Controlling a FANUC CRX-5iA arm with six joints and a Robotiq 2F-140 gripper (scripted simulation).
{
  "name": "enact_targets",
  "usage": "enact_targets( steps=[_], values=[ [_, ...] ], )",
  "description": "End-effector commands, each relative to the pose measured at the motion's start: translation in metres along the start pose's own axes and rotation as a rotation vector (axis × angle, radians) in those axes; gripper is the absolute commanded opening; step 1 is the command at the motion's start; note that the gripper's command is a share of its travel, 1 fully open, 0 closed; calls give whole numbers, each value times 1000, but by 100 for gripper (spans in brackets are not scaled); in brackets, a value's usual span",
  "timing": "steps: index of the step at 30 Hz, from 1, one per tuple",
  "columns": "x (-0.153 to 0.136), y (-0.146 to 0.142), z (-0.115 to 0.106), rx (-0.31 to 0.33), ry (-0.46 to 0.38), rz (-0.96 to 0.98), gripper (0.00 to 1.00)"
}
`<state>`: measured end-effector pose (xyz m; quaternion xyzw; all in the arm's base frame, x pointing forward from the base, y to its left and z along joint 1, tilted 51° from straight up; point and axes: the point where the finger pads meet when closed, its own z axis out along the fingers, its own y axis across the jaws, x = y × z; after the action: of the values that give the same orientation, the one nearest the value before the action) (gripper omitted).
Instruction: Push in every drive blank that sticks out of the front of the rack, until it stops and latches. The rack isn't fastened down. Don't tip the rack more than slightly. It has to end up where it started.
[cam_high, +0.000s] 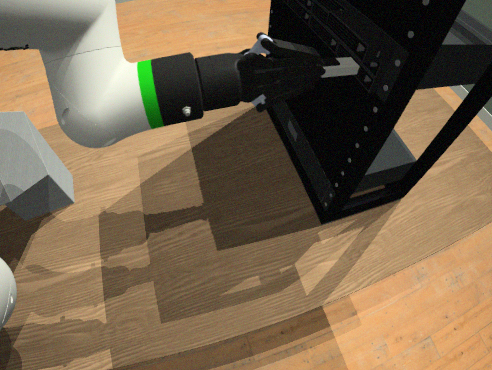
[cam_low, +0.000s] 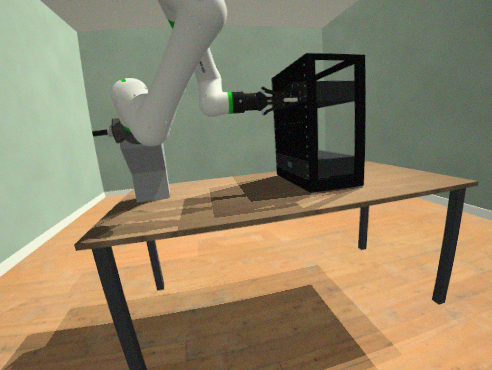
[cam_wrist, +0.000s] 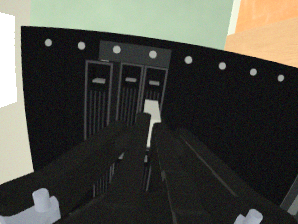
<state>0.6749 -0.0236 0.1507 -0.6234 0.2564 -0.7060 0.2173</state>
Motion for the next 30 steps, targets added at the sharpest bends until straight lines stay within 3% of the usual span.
enact_targets(
  steps=[1,13,21,30],
  values=[
    [0,-1,0,2,0,0,10],
    [0,-1,0,2,0,0,10],
    [0,-1,-15,2,0,0,10],
    [0,-1,-67,2,0,0,10]
  ],
)
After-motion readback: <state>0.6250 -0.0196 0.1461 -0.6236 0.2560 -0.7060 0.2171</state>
